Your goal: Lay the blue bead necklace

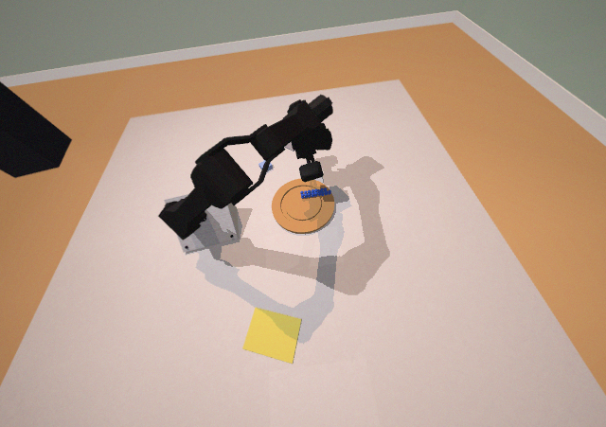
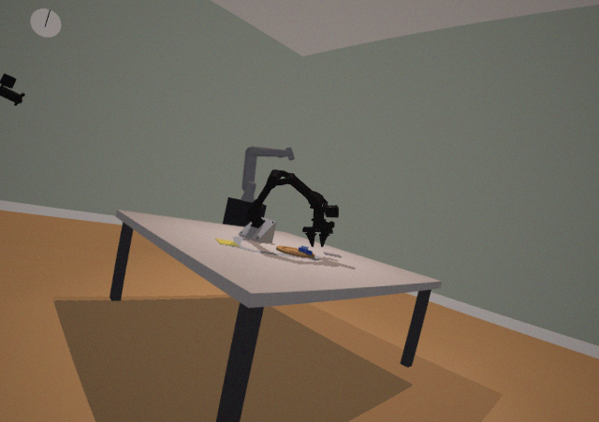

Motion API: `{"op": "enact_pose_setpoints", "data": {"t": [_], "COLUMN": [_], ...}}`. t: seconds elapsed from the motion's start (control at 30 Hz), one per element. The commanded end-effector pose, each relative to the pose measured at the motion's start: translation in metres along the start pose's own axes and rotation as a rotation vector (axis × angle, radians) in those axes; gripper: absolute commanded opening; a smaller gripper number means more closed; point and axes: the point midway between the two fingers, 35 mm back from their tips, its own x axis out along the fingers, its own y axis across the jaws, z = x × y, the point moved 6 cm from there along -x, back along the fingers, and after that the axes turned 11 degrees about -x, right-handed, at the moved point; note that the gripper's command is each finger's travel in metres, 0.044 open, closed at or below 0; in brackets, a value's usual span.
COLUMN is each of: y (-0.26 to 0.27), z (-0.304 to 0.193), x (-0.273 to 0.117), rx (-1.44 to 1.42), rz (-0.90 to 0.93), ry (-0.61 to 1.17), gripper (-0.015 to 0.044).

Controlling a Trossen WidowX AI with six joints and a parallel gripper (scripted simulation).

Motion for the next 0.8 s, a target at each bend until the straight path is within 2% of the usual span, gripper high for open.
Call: {"op": "enact_pose_setpoints", "data": {"t": [0.0, 0.17, 0.77], "y": [-0.069, -0.081, -0.082], "z": [0.009, 0.009, 0.009], "x": [-0.004, -0.004, -0.004], "rx": [0.867, 1.099, 1.110], "rz": [-0.072, -0.110, -0.112], "ry": [0.155, 0.175, 0.176], "gripper": [0.0380, 0.0380, 0.0380]}}
